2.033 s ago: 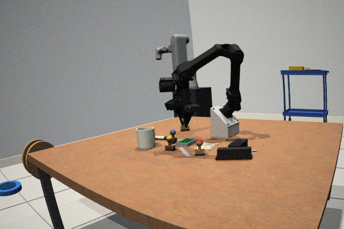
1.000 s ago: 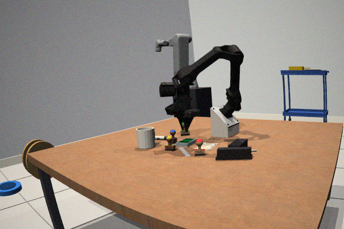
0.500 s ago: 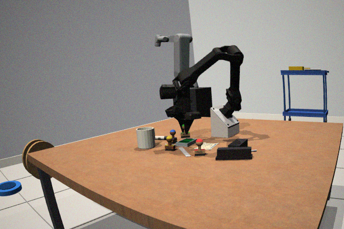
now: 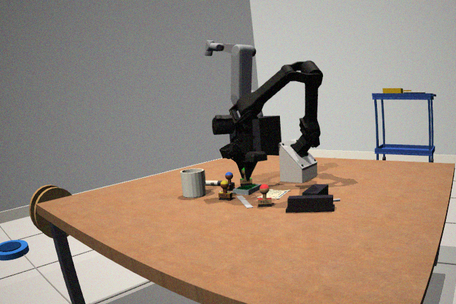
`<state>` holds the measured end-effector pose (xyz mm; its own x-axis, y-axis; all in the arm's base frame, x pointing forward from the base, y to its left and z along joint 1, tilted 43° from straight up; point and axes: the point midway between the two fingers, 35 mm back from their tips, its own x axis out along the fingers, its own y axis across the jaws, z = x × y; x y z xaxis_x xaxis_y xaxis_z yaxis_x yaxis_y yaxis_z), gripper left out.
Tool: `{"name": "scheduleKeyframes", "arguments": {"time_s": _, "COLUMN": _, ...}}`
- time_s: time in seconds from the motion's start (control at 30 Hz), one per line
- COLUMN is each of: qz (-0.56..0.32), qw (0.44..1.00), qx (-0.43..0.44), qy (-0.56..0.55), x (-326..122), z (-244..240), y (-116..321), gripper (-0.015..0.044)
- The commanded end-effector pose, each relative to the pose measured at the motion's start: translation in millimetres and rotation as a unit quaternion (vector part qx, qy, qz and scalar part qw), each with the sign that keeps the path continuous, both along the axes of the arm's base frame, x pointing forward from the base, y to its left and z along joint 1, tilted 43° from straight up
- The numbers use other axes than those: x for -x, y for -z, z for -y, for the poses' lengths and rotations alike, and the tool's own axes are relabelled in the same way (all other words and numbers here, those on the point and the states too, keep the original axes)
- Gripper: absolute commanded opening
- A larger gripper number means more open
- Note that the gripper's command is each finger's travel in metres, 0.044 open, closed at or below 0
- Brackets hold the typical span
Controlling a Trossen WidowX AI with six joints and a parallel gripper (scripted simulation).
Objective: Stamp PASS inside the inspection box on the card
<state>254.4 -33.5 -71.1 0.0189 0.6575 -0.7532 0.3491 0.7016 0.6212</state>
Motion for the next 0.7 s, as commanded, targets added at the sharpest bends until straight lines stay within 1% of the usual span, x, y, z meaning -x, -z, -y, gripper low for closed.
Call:
{"name": "scheduleKeyframes", "arguments": {"time_s": 0.0, "qz": -0.005, "qw": 1.0, "qx": -0.003, "qy": 0.002, "x": 3.1, "z": -3.8, "y": 2.3, "gripper": 0.0}}
{"name": "scheduleKeyframes", "arguments": {"time_s": 0.67, "qz": -0.002, "qw": 1.0, "qx": -0.004, "qy": -0.001, "x": 3.2, "z": -5.9, "y": 4.5, "gripper": 0.0}}
